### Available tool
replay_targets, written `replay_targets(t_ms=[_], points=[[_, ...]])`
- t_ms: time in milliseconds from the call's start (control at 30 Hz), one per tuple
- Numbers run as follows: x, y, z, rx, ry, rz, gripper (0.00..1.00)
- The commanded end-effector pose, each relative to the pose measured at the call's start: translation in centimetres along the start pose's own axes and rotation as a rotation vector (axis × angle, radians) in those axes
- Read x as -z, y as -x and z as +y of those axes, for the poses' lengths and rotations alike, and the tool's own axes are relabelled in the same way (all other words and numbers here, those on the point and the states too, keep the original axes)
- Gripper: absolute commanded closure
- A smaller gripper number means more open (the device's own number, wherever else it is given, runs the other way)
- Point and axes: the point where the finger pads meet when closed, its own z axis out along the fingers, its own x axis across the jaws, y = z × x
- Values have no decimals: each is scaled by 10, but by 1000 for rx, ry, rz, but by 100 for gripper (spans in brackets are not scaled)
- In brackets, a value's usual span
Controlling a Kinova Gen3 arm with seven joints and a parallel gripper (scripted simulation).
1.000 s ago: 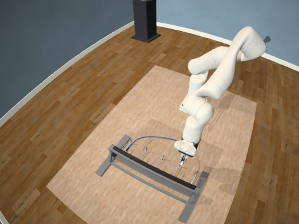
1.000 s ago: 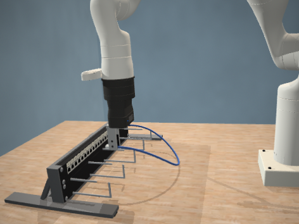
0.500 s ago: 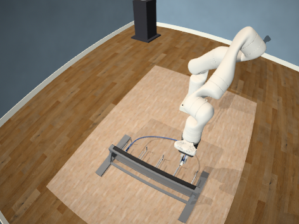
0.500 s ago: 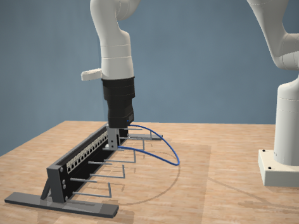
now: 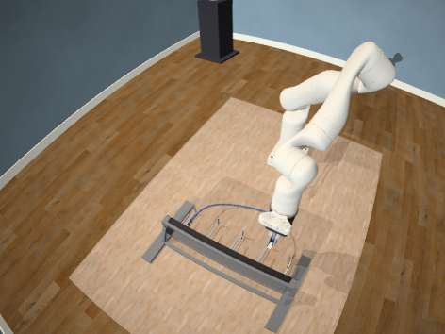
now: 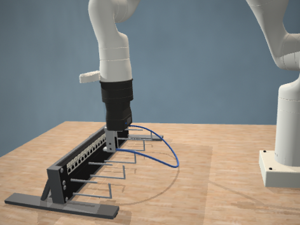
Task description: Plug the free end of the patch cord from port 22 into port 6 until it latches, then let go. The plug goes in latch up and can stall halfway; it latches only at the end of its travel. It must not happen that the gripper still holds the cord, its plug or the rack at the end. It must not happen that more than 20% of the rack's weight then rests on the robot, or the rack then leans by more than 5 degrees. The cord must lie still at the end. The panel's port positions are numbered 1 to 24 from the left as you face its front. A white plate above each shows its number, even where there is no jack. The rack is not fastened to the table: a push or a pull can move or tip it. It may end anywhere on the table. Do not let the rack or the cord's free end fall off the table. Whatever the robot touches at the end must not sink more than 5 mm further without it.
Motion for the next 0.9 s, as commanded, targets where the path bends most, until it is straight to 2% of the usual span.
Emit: replay_targets(t_ms=[0,433,867], points=[[-2,-1,-3,-2,0,2,100],[-17,-1,-19,-2,0,2,100],[-24,0,-26,-2,0,2,100]])
